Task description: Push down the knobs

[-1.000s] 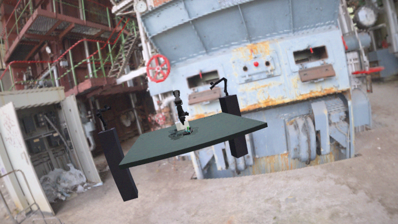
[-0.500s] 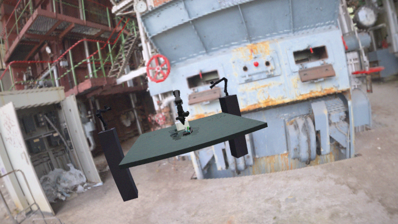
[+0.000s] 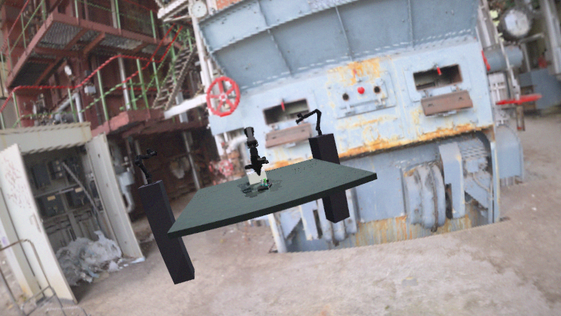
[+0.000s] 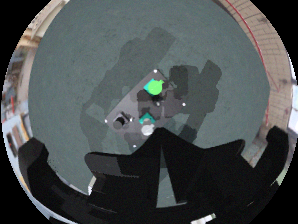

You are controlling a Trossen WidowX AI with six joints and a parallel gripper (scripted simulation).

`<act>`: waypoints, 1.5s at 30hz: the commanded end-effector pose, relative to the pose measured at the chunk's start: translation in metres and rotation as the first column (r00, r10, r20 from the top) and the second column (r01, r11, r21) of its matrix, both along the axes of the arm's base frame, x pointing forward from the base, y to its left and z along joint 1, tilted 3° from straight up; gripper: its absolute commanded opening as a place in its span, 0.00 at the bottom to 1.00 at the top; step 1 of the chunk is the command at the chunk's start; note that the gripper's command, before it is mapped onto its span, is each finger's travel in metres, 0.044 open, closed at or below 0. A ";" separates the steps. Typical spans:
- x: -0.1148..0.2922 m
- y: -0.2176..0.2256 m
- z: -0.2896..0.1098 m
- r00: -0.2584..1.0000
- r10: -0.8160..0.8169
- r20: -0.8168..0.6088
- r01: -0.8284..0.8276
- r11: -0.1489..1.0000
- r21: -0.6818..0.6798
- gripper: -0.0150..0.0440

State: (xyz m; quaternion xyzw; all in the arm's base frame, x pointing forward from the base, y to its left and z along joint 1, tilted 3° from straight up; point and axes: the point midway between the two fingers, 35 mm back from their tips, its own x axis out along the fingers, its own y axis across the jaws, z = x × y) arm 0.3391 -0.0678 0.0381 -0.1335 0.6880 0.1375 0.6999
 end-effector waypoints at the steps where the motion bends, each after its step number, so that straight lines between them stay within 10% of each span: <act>1: 0.004 0.001 0.003 0.988 -0.153 0.002 0.153 0.988 0.005 0.25; 20: 0.013 0.004 0.007 0.691 -0.723 -0.018 0.723 0.691 0.013 0.25; 45: 0.025 0.009 0.013 -0.099 -0.994 -0.040 0.995 -0.099 -0.004 0.25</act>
